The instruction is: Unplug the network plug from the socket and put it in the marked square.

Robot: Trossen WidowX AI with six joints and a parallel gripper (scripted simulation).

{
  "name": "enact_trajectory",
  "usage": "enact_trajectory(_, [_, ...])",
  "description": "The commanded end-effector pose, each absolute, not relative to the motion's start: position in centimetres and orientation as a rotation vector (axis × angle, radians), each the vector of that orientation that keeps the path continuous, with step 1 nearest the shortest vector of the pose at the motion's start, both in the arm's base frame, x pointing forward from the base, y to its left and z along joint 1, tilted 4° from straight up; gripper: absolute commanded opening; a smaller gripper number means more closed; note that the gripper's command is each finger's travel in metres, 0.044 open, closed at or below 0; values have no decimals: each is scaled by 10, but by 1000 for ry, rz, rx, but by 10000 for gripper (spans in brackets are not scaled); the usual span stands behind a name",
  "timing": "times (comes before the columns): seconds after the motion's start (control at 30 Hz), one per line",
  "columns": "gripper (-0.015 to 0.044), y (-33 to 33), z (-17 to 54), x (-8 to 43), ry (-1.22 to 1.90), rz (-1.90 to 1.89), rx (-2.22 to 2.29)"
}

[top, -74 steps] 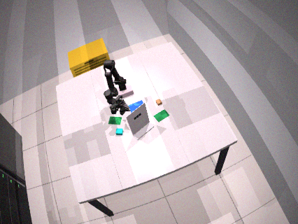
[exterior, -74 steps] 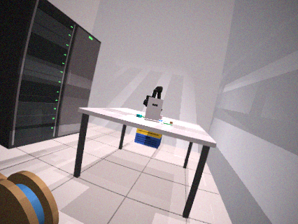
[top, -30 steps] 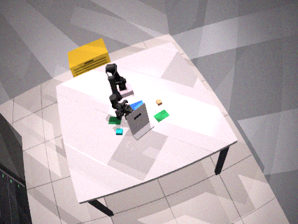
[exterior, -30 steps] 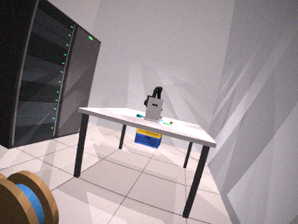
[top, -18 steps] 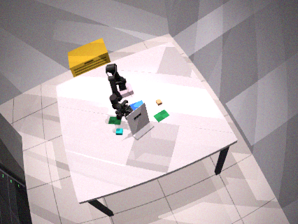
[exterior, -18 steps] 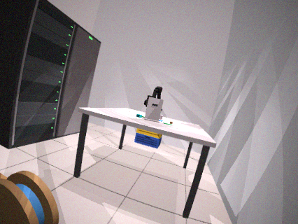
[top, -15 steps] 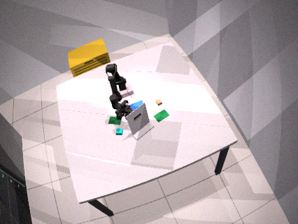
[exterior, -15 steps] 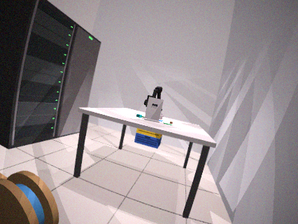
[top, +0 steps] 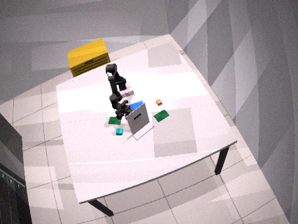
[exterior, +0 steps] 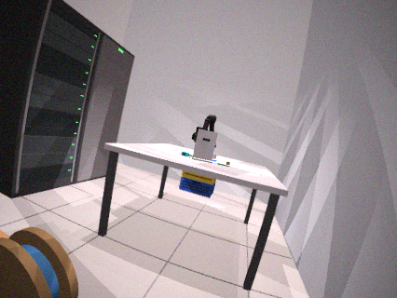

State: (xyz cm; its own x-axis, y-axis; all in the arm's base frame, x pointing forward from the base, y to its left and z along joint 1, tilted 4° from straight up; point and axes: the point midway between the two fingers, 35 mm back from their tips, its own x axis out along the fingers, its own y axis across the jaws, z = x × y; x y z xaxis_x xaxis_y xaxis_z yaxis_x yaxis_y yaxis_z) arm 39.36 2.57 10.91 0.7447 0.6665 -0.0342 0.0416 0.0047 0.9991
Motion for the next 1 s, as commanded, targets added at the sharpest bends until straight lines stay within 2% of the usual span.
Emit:
enact_trajectory(0.0, [0, 24, 109, 391, 604, 535, 1510])
enact_trajectory(0.97, [0, 13, 110, 371, 605, 534, 1509])
